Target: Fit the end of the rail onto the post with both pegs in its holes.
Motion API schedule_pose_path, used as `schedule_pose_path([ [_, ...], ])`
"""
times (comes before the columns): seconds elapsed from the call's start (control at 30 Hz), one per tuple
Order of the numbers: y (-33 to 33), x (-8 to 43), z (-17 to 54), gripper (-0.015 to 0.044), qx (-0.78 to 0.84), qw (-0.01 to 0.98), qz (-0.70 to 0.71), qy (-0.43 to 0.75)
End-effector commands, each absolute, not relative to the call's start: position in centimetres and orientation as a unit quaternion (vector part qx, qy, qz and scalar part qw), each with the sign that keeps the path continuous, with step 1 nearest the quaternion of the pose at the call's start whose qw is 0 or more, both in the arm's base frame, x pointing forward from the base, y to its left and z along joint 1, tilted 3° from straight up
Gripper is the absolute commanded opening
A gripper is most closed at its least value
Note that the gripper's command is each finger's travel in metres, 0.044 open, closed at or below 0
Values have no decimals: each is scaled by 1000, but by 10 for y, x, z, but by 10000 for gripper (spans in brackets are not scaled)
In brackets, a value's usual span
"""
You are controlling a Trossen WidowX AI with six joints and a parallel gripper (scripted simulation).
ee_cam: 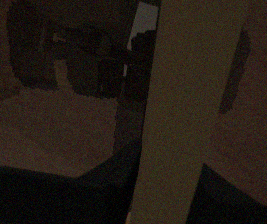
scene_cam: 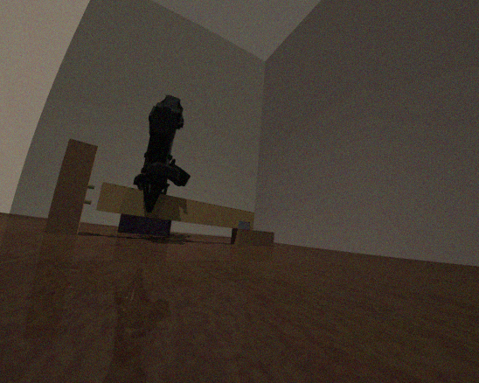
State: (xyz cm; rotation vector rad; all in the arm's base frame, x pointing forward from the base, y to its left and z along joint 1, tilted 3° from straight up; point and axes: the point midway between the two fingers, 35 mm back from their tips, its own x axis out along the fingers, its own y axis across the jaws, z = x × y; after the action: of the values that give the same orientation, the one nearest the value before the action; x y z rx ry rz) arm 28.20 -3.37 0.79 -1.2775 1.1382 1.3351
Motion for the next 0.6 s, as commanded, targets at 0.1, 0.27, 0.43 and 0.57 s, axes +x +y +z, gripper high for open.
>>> schedule_pose_path([
  [0.1, -36, 284, 9, 0, -523, 467, 543, 462],
  [0.27, -38, 284, 9, 0, -523, 467, 543, 462],
  [0.43, -39, 284, 9, 0, -523, 467, 543, 462],
  [0.57, -40, 284, 9, 0, -523, 467, 543, 462],
])
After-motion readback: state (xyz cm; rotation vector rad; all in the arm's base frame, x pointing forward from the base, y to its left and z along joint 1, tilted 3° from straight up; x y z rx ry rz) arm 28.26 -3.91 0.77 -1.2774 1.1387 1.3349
